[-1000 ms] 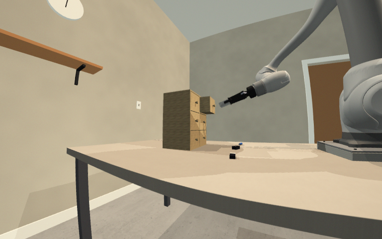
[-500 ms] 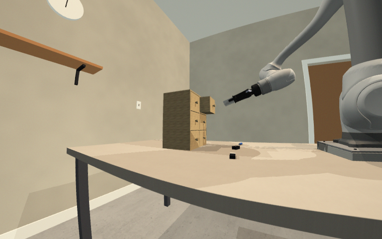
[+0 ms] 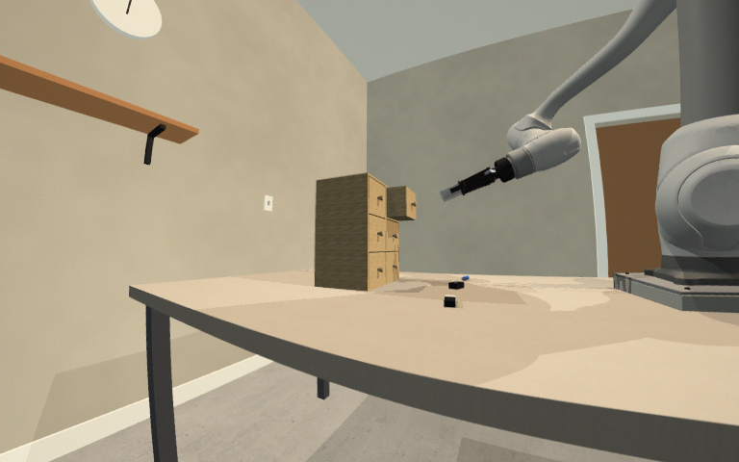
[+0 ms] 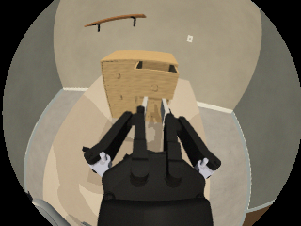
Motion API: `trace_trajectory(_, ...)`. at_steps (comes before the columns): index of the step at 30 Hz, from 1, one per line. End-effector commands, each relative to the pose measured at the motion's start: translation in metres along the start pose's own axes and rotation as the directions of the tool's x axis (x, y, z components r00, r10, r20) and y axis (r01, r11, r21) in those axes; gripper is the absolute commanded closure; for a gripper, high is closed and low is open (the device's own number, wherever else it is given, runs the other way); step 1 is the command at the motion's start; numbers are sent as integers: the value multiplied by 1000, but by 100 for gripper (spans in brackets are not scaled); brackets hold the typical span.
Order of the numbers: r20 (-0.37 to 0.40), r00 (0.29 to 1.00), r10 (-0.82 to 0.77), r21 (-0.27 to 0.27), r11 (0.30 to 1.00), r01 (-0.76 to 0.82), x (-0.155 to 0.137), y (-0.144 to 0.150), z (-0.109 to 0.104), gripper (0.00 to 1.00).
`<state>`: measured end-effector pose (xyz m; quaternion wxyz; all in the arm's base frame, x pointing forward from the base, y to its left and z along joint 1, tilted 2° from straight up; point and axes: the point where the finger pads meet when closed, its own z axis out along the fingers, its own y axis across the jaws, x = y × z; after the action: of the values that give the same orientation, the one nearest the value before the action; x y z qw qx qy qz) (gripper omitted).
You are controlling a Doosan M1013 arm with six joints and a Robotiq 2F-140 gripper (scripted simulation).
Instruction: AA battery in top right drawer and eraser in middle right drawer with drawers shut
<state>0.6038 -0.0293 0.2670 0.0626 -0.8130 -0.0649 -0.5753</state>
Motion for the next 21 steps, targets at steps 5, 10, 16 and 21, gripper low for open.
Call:
trace_trajectory(5,15,1000,1,2,1000,-1,1,0,-2,80)
trace_trajectory(10,37,999,0,1,1000,0,2,0,-4,80)
trace_trajectory(16,86,996,0,1,1000,-1,4,0,-9,80)
trace_trajectory(21,137,991,0,1,1000,0,7,0,-15,80)
